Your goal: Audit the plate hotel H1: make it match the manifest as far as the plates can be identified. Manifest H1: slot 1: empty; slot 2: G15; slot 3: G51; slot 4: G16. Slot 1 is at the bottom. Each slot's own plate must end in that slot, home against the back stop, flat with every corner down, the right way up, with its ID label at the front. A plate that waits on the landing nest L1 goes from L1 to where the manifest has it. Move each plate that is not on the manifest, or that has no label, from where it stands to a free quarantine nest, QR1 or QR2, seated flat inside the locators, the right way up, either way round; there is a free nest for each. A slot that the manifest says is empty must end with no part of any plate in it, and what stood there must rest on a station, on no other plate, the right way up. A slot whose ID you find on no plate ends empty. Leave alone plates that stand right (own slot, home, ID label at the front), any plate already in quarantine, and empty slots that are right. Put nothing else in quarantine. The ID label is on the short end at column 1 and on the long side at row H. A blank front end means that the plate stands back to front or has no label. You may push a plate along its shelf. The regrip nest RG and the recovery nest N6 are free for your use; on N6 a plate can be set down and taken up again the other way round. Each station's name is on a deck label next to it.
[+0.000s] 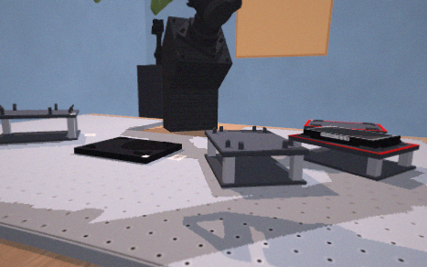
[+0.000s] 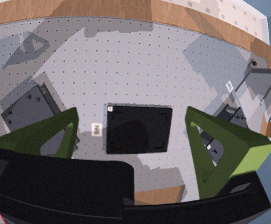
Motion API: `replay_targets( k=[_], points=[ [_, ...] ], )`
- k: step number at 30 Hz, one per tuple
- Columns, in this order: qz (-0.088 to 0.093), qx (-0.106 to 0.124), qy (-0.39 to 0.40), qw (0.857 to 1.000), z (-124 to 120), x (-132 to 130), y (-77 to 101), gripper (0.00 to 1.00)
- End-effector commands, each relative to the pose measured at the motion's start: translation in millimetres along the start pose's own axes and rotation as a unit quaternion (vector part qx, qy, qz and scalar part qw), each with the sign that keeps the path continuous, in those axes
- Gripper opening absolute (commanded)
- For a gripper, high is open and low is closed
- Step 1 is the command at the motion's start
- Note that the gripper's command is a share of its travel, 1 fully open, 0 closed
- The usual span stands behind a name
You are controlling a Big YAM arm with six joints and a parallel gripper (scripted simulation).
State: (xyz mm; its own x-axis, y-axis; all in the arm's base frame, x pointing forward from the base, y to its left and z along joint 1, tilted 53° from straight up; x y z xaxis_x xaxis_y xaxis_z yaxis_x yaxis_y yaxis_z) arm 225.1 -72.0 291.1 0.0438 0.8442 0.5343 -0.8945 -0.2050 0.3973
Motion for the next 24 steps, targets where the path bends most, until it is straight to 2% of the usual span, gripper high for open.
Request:
replay_targets(
  k=[1, 2, 8, 13, 15, 16, 17, 19, 24],
  points=[
    [-0.009, -0.017, -0.034, 0.999, 5.8, -6.0, -0.4, 1.0],
    [0.0, -0.021, -0.03, 0.999, 4.5, 2.8, 0.9, 1.0],
    [-0.013, -0.044, -0.072, 0.996, 5.8, 8.6, 2.7, 1.0],
    [-0.027, -0.053, -0.113, 0.992, -0.6, 9.0, 1.2, 1.0],
    [-0.027, -0.053, -0.113, 0.992, -0.6, 9.0, 1.2, 1.0],
    [-0.026, -0.063, -0.116, 0.991, 11.0, 15.2, 3.4, 1.0],
    [-0.027, -0.068, -0.121, 0.99, 7.8, 15.6, 4.3, 1.0],
    [-0.037, -0.065, -0.143, 0.987, -2.0, 11.5, 1.0, 1.0],
    [-0.046, -0.084, -0.177, 0.98, 0.5, 17.0, 2.1, 1.0]
  ],
)
Point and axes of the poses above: the point where the finger pads meet when closed, its own y axis back along the fingers, its own x axis across the jaws, z = x × y, the point moved 9 cm from there along y, back along the fingers, and after that the axes turned 10 degrees about -y, right-handed, at the moved point
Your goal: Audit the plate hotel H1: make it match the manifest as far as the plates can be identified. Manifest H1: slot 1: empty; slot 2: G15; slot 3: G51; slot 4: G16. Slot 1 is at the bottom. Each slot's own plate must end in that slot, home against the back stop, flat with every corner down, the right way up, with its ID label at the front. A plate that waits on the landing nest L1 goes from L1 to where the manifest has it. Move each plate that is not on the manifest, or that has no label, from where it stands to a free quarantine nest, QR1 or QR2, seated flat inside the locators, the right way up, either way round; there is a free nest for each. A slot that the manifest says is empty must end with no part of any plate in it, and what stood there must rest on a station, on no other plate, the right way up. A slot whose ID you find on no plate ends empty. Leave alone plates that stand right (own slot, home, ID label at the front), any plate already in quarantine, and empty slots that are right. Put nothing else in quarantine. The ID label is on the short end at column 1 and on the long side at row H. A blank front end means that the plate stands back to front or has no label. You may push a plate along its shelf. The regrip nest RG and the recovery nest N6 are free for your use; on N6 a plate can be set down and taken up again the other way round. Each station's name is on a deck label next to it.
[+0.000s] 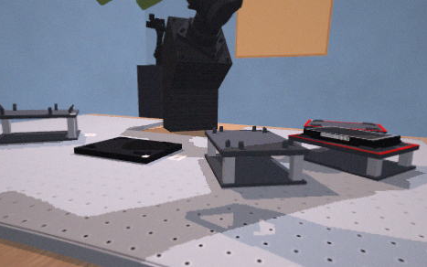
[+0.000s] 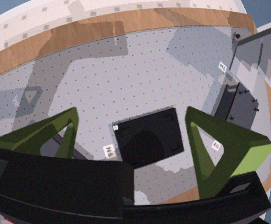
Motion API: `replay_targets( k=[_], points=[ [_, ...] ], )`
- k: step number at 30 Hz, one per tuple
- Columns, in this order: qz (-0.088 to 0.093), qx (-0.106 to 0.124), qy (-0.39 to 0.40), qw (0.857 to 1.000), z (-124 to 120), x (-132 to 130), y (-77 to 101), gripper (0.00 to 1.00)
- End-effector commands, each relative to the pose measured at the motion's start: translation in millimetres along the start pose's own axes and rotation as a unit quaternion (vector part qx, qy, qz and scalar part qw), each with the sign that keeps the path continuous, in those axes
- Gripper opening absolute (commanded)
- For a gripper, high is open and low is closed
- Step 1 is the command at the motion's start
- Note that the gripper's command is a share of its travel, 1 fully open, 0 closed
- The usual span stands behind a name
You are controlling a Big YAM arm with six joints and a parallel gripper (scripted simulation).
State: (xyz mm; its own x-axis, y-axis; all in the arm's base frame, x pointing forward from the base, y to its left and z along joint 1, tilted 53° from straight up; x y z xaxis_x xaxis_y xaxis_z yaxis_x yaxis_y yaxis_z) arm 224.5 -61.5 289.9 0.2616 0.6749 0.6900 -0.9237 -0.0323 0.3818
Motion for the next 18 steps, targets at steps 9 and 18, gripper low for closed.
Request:
replay_targets(
  k=[9, 18],
  points=[
    [-0.012, -0.026, -0.089, 0.996, -0.7, 11.4, 3.6, 1.0],
    [-0.025, -0.06, -0.153, 0.986, 5.9, 27.4, 8.2, 1.0]
  ],
)
Point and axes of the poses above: the point where the finger pads meet when closed, its own y axis back along the fingers, its own x axis across the jaws, z = x × y, the point moved 9 cm from there along y, back along the fingers, and after that the axes turned 10 degrees about -y, right-handed, at the moved point
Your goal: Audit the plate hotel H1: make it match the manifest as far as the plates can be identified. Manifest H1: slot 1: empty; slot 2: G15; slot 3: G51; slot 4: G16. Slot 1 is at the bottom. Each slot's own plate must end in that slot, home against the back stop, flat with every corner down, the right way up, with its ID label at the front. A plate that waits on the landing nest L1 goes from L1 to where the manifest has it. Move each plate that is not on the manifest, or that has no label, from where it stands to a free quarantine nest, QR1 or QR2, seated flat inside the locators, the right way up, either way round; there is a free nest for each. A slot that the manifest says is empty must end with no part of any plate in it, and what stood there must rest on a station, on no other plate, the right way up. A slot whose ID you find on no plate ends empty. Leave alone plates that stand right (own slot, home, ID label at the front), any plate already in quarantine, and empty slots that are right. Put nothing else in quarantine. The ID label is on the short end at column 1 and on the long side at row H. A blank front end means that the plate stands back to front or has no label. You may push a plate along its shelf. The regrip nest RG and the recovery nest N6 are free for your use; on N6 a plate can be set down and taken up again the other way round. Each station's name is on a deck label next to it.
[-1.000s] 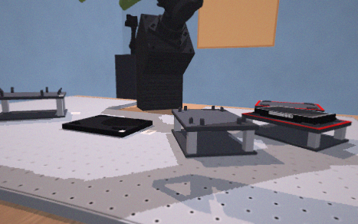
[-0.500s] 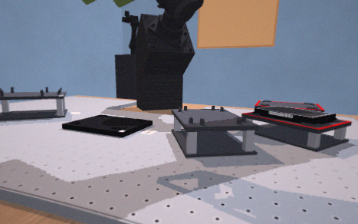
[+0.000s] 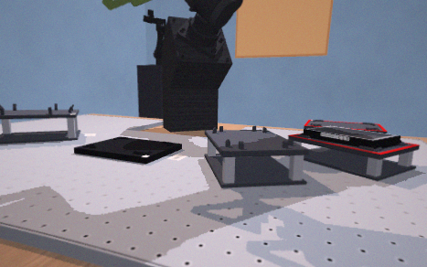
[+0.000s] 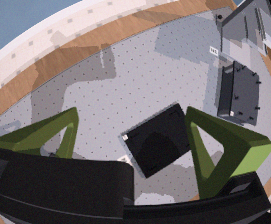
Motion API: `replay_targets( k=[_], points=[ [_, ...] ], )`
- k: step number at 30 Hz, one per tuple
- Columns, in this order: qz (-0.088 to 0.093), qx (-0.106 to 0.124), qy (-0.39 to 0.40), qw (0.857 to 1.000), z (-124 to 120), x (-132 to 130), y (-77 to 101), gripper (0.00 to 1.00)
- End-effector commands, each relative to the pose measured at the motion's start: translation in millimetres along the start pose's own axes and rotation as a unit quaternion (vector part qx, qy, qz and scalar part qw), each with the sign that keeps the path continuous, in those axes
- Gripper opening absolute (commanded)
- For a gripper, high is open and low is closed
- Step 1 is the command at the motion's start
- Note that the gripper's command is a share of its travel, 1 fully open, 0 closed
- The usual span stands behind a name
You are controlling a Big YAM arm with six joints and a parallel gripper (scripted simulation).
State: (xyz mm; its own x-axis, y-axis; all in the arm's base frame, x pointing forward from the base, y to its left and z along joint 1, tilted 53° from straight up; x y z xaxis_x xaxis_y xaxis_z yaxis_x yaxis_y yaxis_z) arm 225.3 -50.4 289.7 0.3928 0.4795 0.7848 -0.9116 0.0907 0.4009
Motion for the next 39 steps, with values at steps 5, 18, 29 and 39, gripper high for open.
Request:
replay_targets(
  k=[5, 18, 29, 39],
  points=[
    [0.004, -0.024, -0.074, 0.997, 5.9, 21.7, 8.6, 1.0],
    [-0.034, -0.051, -0.149, 0.987, 0.2, 4.4, -3.5, 1.0],
    [-0.035, -0.051, -0.137, 0.989, 11.4, -22.2, -12.9, 1.0],
    [-0.035, -0.051, -0.136, 0.989, 23.8, -51.9, -23.3, 1.0]
  ],
)
Point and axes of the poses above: the point where the finger pads meet when closed, its own y axis back along the fingers, its own x axis across the jaws, z = x × y, the point moved 9 cm from there along y, back along the fingers, and after that the axes turned 10 degrees about -y, right-handed, at the moved point
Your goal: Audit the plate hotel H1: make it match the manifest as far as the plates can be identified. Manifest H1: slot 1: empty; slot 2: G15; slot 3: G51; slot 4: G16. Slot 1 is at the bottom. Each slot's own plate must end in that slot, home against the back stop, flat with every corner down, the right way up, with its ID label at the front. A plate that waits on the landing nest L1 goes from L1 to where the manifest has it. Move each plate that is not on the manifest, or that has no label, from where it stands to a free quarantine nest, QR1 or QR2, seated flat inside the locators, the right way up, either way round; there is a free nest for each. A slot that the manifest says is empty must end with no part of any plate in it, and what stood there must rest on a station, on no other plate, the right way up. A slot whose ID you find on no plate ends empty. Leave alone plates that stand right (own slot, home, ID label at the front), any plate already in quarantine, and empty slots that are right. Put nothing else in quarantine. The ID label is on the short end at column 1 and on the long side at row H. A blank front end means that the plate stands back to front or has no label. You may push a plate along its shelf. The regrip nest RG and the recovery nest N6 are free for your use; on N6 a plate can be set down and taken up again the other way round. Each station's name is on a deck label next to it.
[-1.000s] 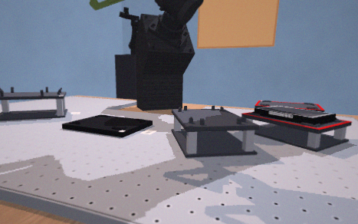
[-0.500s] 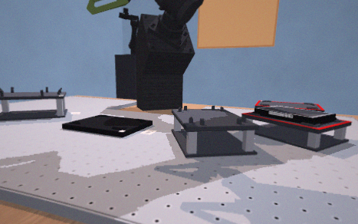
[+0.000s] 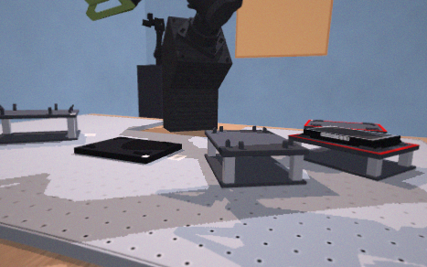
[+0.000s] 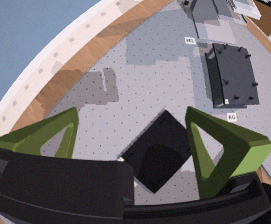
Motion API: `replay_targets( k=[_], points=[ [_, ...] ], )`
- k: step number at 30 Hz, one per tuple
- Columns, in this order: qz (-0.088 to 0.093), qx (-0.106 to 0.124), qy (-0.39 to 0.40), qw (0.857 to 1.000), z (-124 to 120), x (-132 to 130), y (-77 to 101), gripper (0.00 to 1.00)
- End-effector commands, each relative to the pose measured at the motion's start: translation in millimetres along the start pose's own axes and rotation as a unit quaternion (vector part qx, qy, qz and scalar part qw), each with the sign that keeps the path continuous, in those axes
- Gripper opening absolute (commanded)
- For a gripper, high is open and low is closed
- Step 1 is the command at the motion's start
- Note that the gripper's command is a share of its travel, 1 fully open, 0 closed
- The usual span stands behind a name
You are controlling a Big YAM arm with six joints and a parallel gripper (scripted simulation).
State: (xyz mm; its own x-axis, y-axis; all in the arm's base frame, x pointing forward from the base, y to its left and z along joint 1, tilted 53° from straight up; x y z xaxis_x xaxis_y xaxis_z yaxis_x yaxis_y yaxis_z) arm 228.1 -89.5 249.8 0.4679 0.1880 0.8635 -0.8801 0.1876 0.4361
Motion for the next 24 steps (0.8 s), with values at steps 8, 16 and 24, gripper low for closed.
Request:
replay_targets(
  k=[8, 16, 24],
  points=[
    [0.005, -0.013, 0.014, 1.0, 20.3, -14.5, -10.2, 1.0],
    [0.007, -0.015, 0.016, 1.0, 37.1, -31.3, -20.8, 1.0],
    [0.004, -0.014, 0.015, 1.0, 47.7, -48.1, -29.2, 1.0]
  ],
)
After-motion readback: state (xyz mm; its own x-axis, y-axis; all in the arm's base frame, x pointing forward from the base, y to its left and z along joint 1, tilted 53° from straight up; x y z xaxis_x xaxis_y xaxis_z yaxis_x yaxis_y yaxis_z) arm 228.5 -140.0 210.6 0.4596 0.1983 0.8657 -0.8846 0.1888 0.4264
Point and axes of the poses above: the point where the finger pads meet when closed, its own y axis back along the fingers, its own x axis across the jaws, z = x × y, the point moved 9 cm from there along y, back along the fingers, and after that the axes turned 10 degrees about -y, right-handed, at the moved point
